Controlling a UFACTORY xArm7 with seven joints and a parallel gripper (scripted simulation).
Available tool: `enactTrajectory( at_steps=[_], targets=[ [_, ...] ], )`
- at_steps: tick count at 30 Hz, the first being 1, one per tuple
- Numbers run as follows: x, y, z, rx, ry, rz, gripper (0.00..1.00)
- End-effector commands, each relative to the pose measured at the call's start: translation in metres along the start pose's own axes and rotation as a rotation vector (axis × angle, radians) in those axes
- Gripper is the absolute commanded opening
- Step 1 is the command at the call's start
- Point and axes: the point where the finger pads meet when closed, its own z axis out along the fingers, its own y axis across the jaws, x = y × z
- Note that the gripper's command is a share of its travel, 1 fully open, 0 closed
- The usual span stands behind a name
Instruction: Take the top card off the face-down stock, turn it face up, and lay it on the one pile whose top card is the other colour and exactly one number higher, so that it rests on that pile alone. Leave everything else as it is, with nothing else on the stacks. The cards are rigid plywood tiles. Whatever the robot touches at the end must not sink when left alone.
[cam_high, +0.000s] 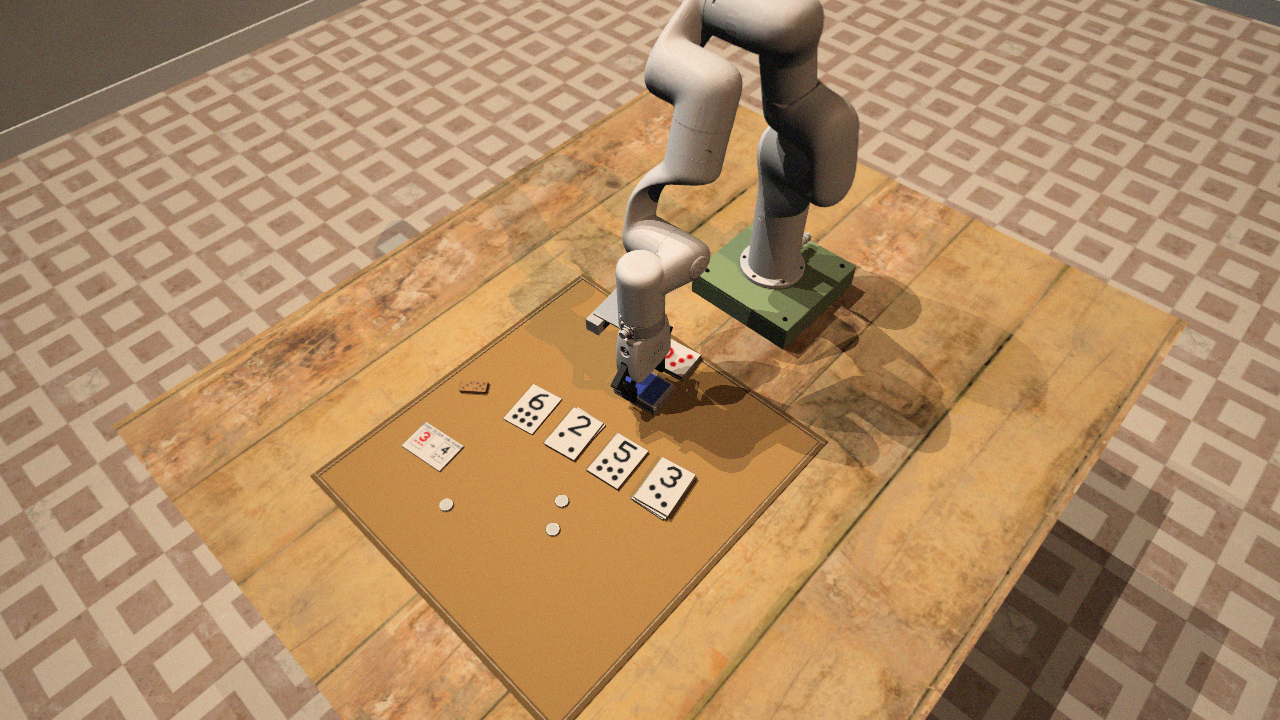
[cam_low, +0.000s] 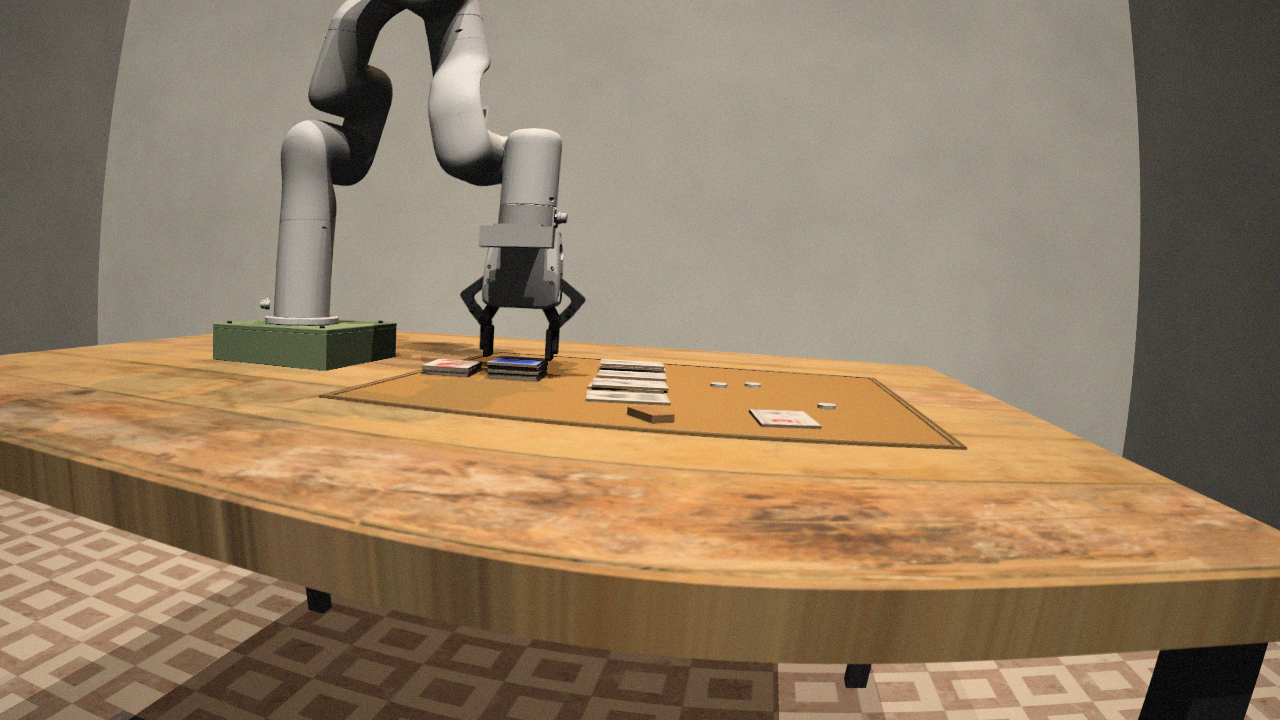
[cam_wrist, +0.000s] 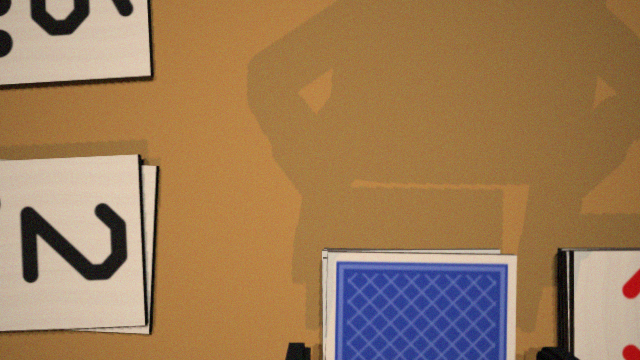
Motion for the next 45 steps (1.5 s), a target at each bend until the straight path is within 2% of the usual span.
enactTrajectory(
  at_steps=[1, 41, 42, 45],
  targets=[
    [0.0003, -0.0015, -0.0010, 0.004, 0.001, 0.000, 0.87],
    [0.0003, -0.0014, 0.0020, 0.004, 0.001, 0.000, 0.87],
    [0.0003, -0.0014, 0.0020, 0.004, 0.001, 0.000, 0.75],
    [0.0003, -0.0014, 0.0020, 0.004, 0.001, 0.000, 0.75]
  ],
)
